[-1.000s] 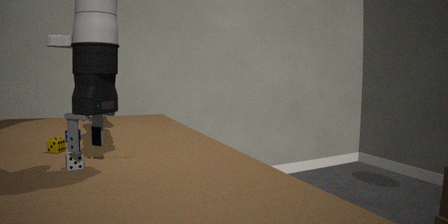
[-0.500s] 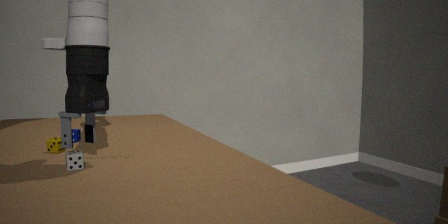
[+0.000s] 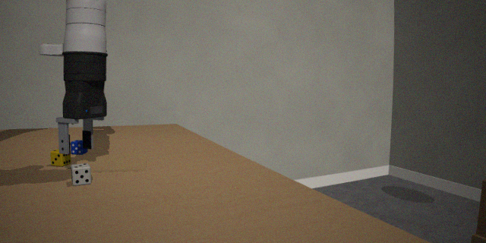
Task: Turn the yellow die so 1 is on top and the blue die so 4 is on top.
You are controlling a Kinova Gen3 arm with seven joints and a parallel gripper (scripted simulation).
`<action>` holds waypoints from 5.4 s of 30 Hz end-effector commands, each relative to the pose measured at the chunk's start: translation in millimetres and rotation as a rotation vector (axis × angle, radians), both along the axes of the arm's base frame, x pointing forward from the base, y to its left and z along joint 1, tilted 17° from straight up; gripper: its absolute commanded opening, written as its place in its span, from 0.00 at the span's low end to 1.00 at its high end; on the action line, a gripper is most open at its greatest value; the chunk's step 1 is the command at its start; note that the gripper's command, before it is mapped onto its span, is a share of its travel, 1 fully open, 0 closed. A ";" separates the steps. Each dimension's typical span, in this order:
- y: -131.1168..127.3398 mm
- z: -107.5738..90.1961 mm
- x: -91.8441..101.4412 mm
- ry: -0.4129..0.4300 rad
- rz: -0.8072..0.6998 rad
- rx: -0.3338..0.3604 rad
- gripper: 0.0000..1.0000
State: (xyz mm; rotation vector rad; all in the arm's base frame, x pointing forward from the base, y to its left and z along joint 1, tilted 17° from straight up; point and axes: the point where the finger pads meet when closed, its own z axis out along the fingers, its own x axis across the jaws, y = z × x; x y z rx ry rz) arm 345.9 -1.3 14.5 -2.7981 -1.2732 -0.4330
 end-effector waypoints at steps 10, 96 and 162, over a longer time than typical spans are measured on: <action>27.4 3.0 -10.4 -0.008 0.003 0.000 1.00; 87.9 13.1 -7.4 -0.008 0.003 -0.001 1.00; 151.5 26.3 5.7 -0.008 0.003 0.000 1.00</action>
